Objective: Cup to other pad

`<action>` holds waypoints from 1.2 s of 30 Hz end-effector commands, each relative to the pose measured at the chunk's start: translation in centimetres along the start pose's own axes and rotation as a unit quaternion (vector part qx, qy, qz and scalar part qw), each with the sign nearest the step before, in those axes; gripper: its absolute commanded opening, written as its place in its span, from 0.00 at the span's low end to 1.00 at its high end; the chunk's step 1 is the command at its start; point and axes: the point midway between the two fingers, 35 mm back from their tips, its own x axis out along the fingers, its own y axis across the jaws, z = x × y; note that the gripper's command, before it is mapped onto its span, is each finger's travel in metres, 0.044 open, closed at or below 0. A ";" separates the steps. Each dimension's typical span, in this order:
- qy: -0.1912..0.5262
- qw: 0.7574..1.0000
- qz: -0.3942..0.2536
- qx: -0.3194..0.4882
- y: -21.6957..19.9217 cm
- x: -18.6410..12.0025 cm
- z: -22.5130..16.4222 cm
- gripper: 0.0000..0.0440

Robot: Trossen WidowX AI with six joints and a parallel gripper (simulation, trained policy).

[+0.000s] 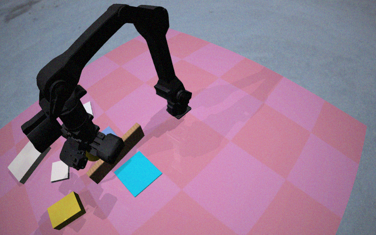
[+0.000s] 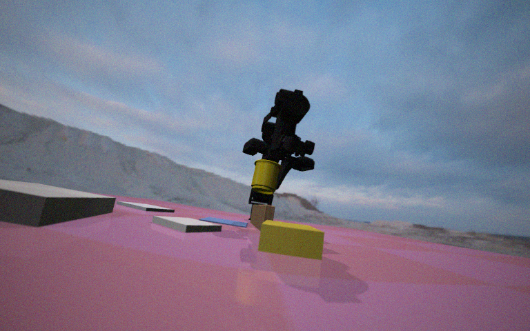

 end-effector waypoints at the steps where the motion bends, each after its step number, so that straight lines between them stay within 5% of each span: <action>1: -0.014 1.000 -0.002 -0.004 1.0 -0.5 0.6 0.00; 18: -0.041 0.999 -0.003 -0.026 6.5 0.2 1.9 0.00; 36: -0.038 0.999 -0.005 -0.015 9.4 4.1 0.4 0.00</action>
